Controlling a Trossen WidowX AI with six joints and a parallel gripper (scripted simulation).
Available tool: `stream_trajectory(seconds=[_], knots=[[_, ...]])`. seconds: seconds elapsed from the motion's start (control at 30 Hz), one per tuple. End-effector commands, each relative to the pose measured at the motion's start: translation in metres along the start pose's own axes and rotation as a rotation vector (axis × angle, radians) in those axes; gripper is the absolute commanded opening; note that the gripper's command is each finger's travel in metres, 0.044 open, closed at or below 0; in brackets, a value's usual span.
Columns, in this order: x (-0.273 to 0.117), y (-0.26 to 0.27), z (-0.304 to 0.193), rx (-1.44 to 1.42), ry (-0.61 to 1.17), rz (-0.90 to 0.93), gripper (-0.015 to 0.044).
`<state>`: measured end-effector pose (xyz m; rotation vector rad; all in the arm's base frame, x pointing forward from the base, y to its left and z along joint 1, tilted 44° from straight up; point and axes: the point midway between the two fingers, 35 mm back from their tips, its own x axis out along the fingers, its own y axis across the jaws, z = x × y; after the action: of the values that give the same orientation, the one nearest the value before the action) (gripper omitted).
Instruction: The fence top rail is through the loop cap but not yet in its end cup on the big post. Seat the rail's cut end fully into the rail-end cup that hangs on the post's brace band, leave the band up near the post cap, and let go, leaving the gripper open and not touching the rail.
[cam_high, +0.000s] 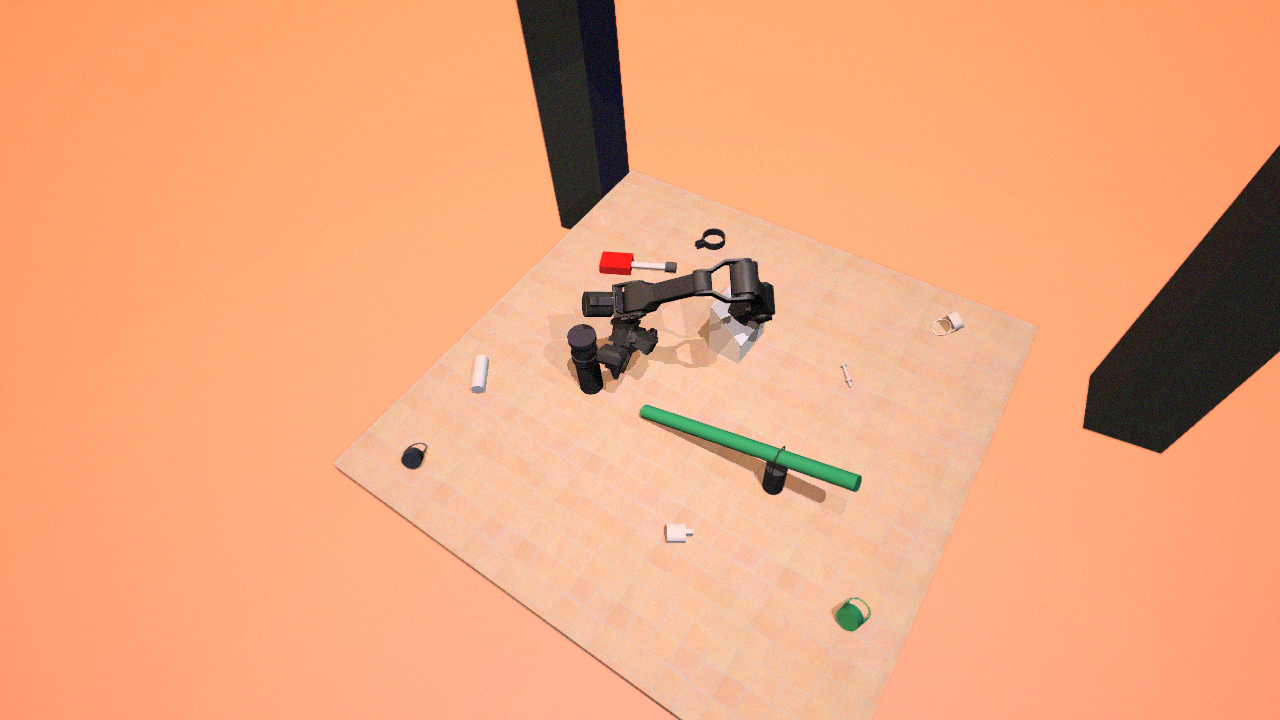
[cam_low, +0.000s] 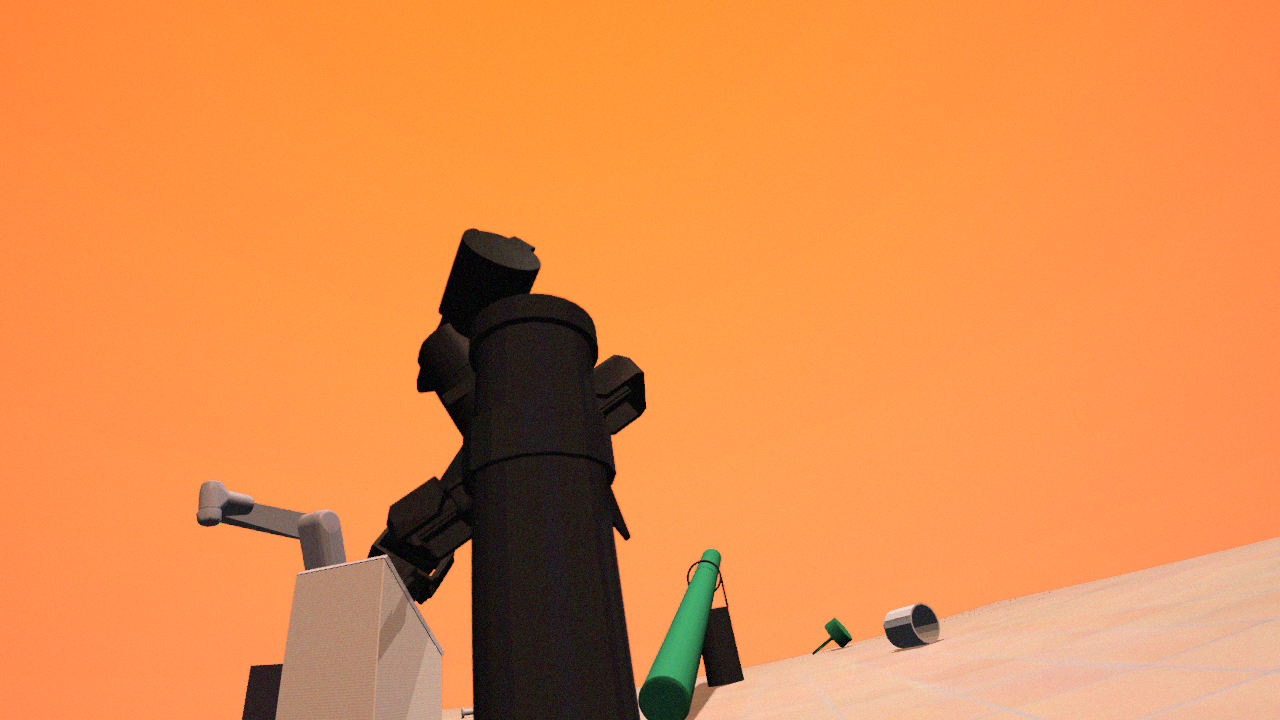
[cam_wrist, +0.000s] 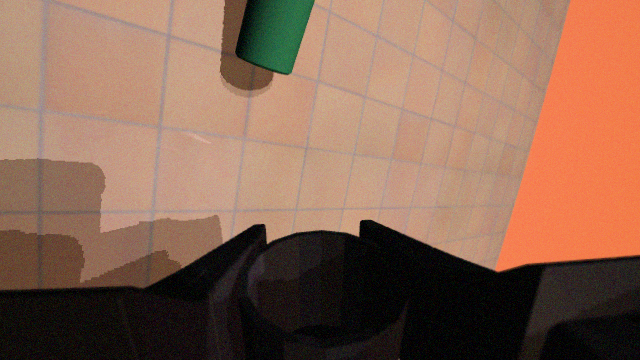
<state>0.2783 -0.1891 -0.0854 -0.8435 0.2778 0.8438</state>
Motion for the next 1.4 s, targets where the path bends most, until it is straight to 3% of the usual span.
stream_trajectory(seconds=[0.0,1.37], knots=[[0.002,-0.004,0.001,0.027,0.020,0.000,0.0000],[0.012,-0.022,-0.002,0.221,0.130,-0.001,0.0000]])
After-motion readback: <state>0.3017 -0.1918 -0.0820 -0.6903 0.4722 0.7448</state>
